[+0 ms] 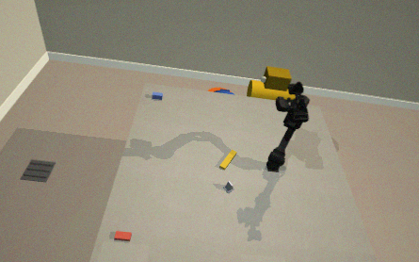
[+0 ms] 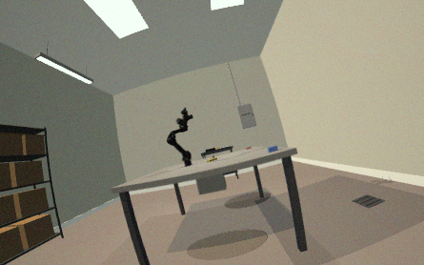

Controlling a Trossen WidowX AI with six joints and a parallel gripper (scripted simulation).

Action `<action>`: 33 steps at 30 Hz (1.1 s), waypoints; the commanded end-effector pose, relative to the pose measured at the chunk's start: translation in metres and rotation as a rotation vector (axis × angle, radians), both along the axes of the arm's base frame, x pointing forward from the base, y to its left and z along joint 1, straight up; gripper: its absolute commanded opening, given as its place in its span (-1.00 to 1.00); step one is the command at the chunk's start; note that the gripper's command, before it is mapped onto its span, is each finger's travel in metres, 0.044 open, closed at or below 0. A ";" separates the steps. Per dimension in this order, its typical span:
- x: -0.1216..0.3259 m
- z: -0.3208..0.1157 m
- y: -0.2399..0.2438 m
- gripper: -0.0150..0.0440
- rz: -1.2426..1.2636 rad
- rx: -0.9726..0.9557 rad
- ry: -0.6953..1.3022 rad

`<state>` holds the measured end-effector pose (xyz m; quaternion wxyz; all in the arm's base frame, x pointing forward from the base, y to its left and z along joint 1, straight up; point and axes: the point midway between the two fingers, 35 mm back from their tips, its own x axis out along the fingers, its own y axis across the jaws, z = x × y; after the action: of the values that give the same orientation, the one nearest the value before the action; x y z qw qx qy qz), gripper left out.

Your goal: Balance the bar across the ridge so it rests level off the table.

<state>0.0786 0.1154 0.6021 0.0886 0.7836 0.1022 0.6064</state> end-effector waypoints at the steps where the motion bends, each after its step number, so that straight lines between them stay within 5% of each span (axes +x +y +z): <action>1: 0.001 0.000 0.001 0.78 -0.006 -0.005 0.001; 4: 0.012 -0.005 0.014 0.58 -0.092 -0.077 0.009; 33: 0.160 -0.113 0.096 0.58 -0.937 -1.018 -0.019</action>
<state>0.2225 0.2064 0.5042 0.6518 0.6373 0.0185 0.4108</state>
